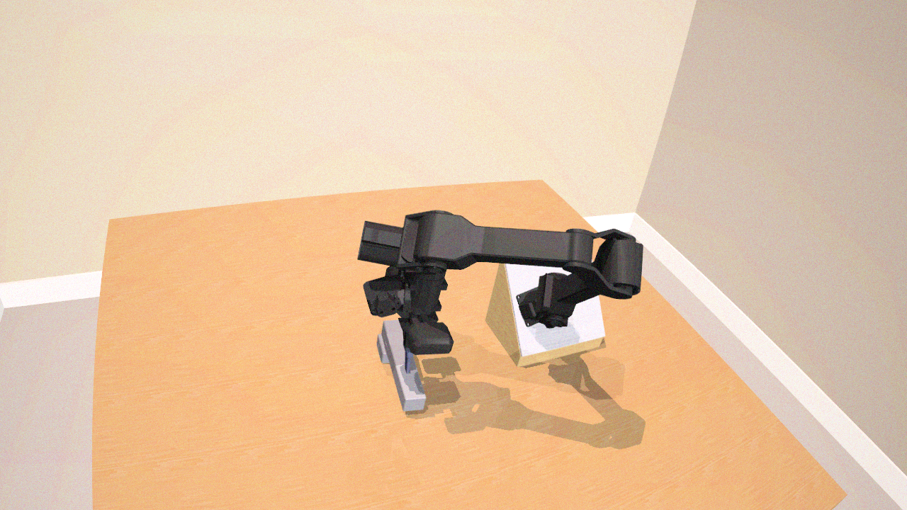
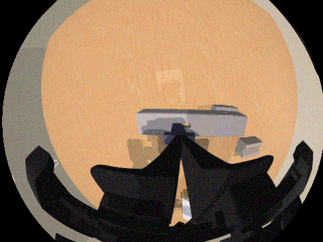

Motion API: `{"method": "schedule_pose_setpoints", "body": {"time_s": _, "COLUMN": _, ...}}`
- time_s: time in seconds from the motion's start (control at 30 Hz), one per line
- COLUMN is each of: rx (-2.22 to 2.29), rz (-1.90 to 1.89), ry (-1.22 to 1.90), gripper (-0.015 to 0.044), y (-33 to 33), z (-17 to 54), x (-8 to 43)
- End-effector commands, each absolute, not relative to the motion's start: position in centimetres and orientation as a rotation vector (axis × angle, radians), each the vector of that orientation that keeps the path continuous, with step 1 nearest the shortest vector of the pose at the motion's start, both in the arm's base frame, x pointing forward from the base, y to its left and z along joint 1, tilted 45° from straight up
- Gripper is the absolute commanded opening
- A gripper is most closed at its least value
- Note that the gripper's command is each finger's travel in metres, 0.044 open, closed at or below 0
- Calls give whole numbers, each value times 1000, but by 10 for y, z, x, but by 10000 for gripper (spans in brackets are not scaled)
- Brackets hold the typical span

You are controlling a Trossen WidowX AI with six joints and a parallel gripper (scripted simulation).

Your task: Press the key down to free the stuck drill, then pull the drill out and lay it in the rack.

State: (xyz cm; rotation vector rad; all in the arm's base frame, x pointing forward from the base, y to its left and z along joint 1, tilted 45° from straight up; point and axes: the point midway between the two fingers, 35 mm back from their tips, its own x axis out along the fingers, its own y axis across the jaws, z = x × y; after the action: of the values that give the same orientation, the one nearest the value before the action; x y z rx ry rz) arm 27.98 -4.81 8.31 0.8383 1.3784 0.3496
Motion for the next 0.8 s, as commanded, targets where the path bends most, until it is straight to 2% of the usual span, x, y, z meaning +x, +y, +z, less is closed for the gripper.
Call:
{"method": "schedule_pose_setpoints", "body": {"time_s": 0.0, "rx": 846, "rz": 383, "ry": 1430, "gripper": 0, "y": -31, "z": 70, "x": 276}}
{"method": "schedule_pose_setpoints", "body": {"time_s": 0.77, "rx": 846, "rz": 383, "ry": 1430, "gripper": 0, "y": -26, "z": 66, "x": 277}}
